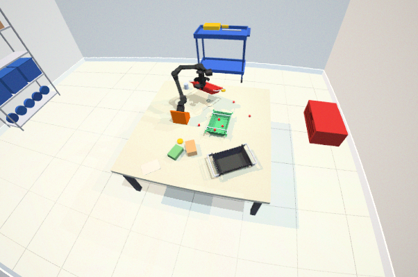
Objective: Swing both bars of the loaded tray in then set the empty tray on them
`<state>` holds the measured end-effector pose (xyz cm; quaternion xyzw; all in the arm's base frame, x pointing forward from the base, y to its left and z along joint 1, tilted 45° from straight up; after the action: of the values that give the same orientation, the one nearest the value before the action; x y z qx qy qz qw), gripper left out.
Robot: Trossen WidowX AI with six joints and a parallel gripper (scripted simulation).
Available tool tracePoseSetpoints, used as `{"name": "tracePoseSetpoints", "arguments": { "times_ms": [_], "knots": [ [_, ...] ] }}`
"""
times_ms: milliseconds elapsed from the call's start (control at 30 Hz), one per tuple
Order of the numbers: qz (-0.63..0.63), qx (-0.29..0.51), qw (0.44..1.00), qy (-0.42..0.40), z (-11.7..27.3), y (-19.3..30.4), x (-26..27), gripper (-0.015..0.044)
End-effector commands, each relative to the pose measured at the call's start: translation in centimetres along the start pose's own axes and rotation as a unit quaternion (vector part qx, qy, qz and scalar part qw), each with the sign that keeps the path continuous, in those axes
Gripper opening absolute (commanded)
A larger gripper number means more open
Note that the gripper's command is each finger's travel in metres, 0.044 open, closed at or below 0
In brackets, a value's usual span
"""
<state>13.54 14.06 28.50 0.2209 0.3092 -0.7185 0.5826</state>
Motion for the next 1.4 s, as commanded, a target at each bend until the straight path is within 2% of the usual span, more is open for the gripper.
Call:
{"name": "tracePoseSetpoints", "arguments": {
  "times_ms": [0, 533, 1367],
  "knots": [
    [0.005, 0.001, 1.000, 0.007, 0.3, 0.0, -0.3, 0.0000],
    [0.000, 0.002, 1.000, 0.006, 0.3, 0.2, -0.3, 0.0000],
    [-0.187, 0.017, 0.982, -0.016, -0.2, 9.8, 2.5, 0.0000]
  ]
}}
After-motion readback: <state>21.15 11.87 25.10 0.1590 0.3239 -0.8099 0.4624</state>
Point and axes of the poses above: the point midway between the two fingers, 35 mm back from their tips, its own z axis back along the fingers, its own x axis across the jaws, y = z × x, the point moved 2 cm from there along z, back along the fingers, and after that the axes turned 5 degrees about z, right-handed, at the moved point
